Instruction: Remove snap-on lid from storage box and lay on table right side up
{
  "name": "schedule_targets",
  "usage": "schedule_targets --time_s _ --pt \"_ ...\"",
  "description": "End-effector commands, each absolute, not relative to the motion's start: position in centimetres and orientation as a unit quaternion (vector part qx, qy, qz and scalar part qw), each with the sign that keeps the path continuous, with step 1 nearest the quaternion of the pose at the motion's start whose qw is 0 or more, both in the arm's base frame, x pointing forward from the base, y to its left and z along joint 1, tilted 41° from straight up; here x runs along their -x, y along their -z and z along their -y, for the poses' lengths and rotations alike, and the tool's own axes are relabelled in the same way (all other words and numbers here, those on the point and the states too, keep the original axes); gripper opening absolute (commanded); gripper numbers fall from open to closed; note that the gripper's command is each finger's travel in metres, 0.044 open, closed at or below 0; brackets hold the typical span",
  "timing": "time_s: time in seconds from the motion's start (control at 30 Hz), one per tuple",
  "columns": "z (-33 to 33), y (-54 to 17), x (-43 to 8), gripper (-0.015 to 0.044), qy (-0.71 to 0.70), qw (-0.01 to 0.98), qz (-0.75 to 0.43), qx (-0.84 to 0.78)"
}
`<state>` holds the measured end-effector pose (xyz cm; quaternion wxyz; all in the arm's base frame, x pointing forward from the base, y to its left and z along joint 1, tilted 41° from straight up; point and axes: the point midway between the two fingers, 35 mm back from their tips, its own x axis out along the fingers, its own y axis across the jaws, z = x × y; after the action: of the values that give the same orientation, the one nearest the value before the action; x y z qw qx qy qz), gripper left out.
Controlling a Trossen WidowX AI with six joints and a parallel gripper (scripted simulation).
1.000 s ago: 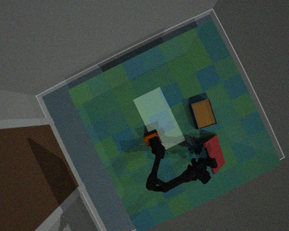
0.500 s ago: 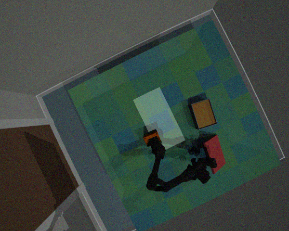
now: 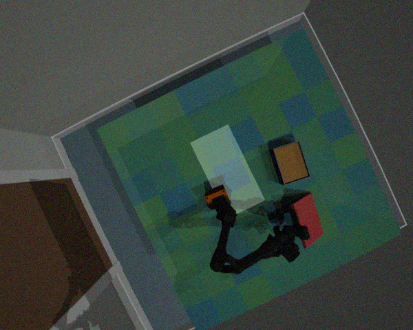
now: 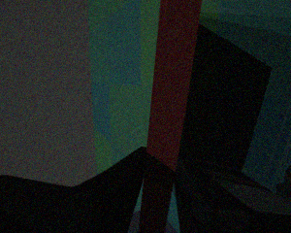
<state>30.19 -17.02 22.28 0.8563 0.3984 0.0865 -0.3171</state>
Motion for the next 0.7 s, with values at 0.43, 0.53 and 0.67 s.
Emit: schedule_targets --time_s 0.43,0.53,0.67 --pt "18.3 -20.5 -30.0 0.0 0.327 0.853 -0.094 -0.397" --pt "18.4 -20.3 -30.0 0.0 0.327 0.853 -0.094 -0.397" --pt "18.6 -20.1 -30.0 0.0 0.327 0.853 -0.094 -0.397"
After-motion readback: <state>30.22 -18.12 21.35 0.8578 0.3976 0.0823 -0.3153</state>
